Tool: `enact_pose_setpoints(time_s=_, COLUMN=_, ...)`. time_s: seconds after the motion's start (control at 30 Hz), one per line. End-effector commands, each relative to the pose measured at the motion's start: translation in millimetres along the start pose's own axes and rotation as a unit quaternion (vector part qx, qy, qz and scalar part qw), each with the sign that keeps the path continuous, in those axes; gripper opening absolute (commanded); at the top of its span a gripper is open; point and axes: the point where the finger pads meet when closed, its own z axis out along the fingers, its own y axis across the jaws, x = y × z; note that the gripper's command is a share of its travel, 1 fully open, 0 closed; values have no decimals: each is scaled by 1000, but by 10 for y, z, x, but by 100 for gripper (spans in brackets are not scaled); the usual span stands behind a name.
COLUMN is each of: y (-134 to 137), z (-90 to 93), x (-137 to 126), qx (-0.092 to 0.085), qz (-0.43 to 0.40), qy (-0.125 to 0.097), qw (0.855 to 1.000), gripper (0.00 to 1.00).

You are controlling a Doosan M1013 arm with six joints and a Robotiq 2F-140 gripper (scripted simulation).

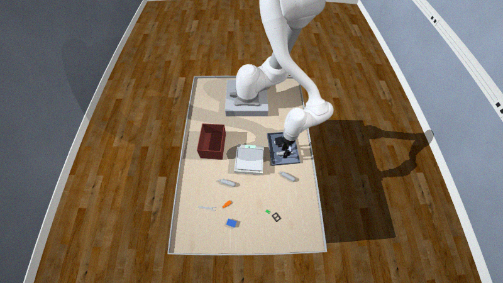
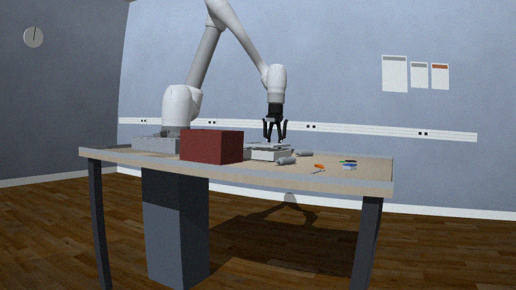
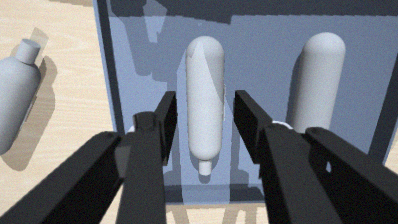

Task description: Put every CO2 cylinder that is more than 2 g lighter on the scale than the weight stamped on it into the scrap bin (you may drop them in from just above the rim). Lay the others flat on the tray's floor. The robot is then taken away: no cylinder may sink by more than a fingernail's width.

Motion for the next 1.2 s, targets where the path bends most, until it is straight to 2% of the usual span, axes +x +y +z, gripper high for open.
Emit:
enact_pose_setpoints(time_s=0.0, y=-3, z=-4, x=-2, qx=0, qz=0, qy=0, qw=1000, gripper=39)
enact_pose_setpoints(time_s=0.57, y=-3, z=-5, x=-2, qx=0, qz=0, qy=0, qw=1000, gripper=39)
enact_pose_setpoints(time_s=0.7, y=-3, z=-52, x=-2, qx=0, qz=0, qy=0, qw=1000, gripper=39)
enact_pose_setpoints(time_s=0.8, y=-3, z=-172, x=-2, qx=0, qz=0, qy=0, qw=1000, gripper=39)
enact_pose_setpoints(time_s=0.9, y=-3, z=-373, x=-2, qx=0, qz=0, qy=0, qw=1000, gripper=39)
enact_pose_setpoints(time_s=0.97, y=-3, z=-373, x=-2, qx=0, qz=0, qy=0, qw=1000, gripper=39)
enact_pose_setpoints(time_s=1.17, y=-3, z=-945, x=-2, qx=0, qz=0, qy=0, qw=1000, gripper=39)
